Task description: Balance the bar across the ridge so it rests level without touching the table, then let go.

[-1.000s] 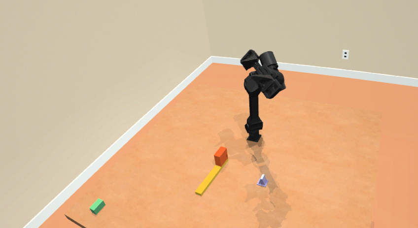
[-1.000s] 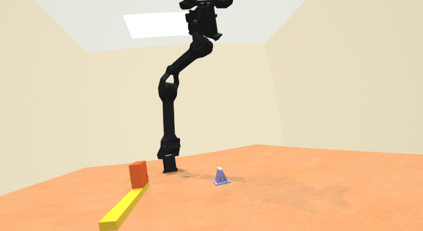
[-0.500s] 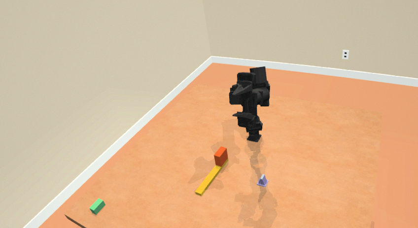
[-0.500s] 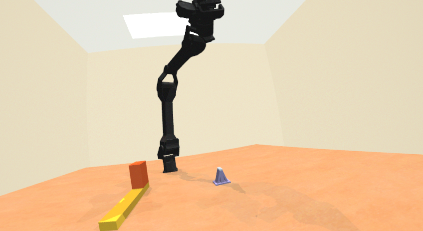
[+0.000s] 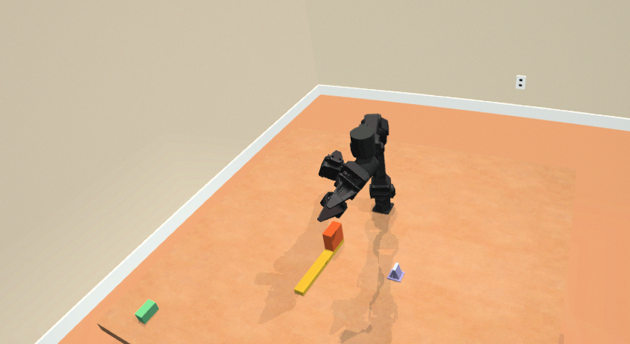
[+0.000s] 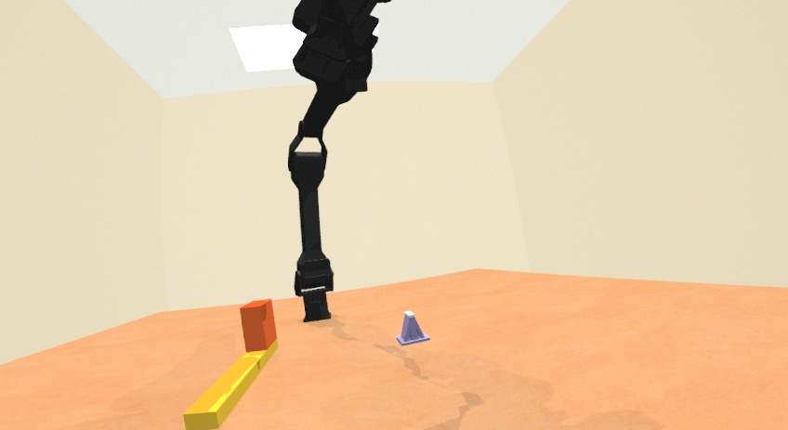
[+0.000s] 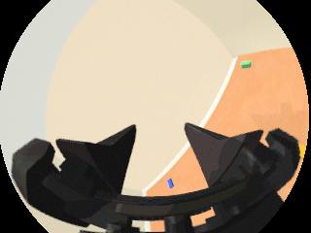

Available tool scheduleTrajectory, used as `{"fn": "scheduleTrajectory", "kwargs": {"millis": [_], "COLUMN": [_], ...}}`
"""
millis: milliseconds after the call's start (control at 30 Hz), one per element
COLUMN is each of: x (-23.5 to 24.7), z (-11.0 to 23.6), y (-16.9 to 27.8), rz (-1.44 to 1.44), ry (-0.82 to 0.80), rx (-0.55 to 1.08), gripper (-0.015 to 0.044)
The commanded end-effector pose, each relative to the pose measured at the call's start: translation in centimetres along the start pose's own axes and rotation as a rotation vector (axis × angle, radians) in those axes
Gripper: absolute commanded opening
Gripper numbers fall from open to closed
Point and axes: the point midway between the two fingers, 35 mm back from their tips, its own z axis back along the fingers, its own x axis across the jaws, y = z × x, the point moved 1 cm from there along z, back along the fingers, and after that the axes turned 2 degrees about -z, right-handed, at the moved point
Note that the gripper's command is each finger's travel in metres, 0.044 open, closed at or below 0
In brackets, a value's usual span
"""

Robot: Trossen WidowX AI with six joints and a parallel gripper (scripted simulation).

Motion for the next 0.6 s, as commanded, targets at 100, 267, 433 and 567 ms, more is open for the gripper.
{"fn": "scheduleTrajectory", "kwargs": {"millis": [100,267,433,567], "x": [-6.2,-10.8,-15.2,-18.6], "z": [-1.6,-1.7,-1.1,-0.2], "y": [0.2,-0.2,-0.7,-1.2], "rz": [0.265,0.438,0.587,0.687], "ry": [0.186,0.317,0.437,0.524], "rx": [0.112,0.22,0.351,0.472], "gripper": [0.0315,0.0315,0.0315,0.0315]}}
